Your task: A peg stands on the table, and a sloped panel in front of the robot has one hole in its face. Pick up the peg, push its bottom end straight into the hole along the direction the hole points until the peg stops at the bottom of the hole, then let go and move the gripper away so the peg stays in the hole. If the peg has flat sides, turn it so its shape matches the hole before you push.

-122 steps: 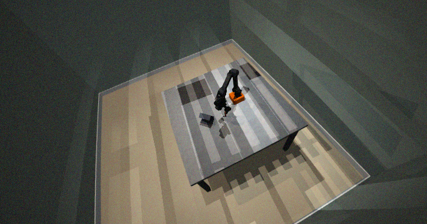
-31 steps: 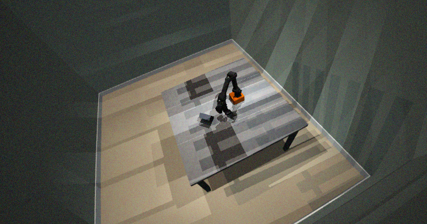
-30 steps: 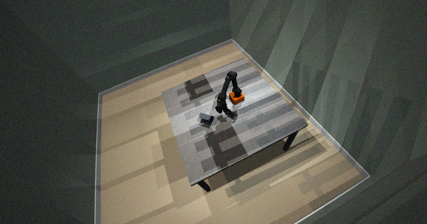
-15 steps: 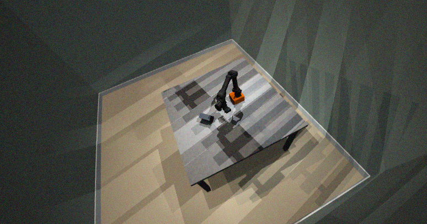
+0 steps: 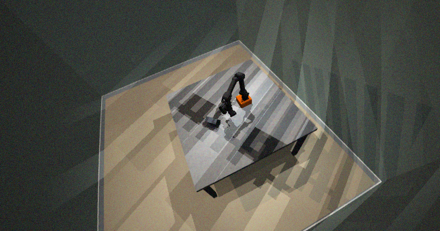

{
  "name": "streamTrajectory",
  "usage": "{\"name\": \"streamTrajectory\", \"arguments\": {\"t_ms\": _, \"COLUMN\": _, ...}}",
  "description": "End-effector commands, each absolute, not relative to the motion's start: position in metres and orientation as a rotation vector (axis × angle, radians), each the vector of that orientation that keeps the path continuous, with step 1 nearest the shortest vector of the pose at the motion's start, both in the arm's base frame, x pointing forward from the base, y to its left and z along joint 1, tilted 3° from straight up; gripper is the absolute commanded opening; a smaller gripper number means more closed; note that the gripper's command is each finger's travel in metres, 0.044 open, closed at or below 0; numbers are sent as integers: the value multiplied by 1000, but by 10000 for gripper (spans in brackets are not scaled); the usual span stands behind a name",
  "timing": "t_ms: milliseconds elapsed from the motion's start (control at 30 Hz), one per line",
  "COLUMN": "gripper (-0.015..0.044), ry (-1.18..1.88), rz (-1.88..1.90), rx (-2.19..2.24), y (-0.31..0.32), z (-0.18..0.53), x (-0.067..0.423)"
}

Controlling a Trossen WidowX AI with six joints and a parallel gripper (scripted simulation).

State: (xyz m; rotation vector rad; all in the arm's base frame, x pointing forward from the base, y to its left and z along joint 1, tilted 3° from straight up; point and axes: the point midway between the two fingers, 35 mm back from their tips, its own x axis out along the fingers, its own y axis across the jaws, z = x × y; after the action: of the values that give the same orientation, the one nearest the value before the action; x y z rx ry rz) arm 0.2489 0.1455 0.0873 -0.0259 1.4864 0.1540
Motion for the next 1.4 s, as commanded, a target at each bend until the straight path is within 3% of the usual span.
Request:
{"name": "streamTrajectory", "arguments": {"t_ms": 0, "gripper": 0, "ry": 1490, "rz": 162, "rx": -1, "y": 143, "z": 84, "x": 250}}
{"name": "streamTrajectory", "arguments": {"t_ms": 1367, "gripper": 0, "ry": 1425, "rz": 228, "rx": 247, "y": 121, "z": 73, "x": 278}}
